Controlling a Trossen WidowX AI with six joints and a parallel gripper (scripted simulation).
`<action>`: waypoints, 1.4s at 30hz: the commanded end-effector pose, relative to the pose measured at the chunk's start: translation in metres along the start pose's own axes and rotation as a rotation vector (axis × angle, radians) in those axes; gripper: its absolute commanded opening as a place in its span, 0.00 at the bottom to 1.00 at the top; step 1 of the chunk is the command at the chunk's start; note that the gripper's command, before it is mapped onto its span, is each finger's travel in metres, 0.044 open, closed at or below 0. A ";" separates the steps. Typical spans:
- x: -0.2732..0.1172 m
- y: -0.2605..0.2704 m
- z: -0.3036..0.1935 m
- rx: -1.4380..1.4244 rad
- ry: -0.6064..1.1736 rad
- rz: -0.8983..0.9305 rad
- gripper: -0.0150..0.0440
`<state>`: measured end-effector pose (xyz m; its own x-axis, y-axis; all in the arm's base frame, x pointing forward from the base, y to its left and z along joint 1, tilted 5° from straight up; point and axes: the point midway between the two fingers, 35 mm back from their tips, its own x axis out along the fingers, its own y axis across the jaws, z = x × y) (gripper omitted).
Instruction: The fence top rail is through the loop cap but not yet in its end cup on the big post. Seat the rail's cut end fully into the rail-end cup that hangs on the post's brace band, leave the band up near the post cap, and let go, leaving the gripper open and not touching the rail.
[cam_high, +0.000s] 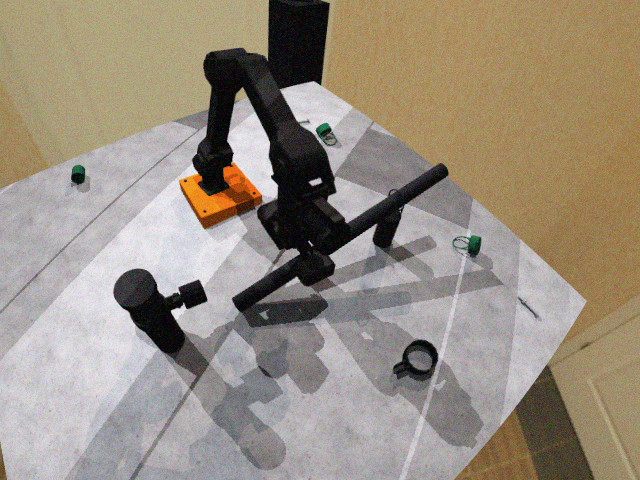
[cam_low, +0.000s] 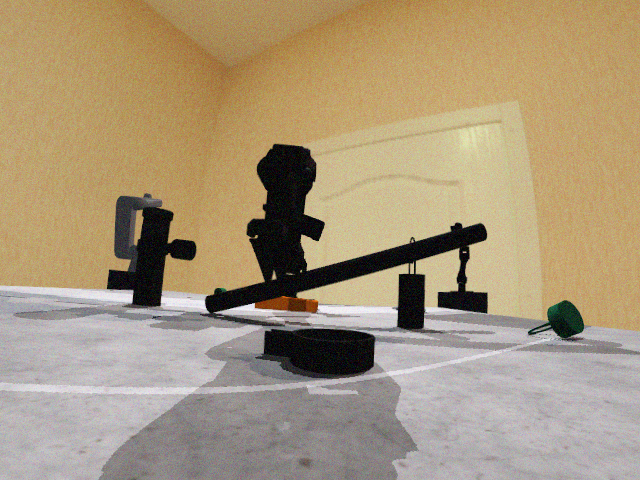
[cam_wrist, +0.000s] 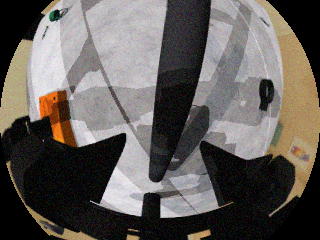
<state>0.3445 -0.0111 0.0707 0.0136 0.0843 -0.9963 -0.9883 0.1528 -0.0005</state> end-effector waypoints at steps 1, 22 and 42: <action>0.006 0.000 -0.001 0.004 0.005 0.001 1.00; 0.039 0.002 -0.001 0.004 0.004 0.001 1.00; 0.039 0.002 -0.001 0.004 0.004 0.001 0.42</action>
<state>0.3438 -0.0081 0.0320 0.0156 0.0828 -0.9964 -0.9881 0.1535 -0.0027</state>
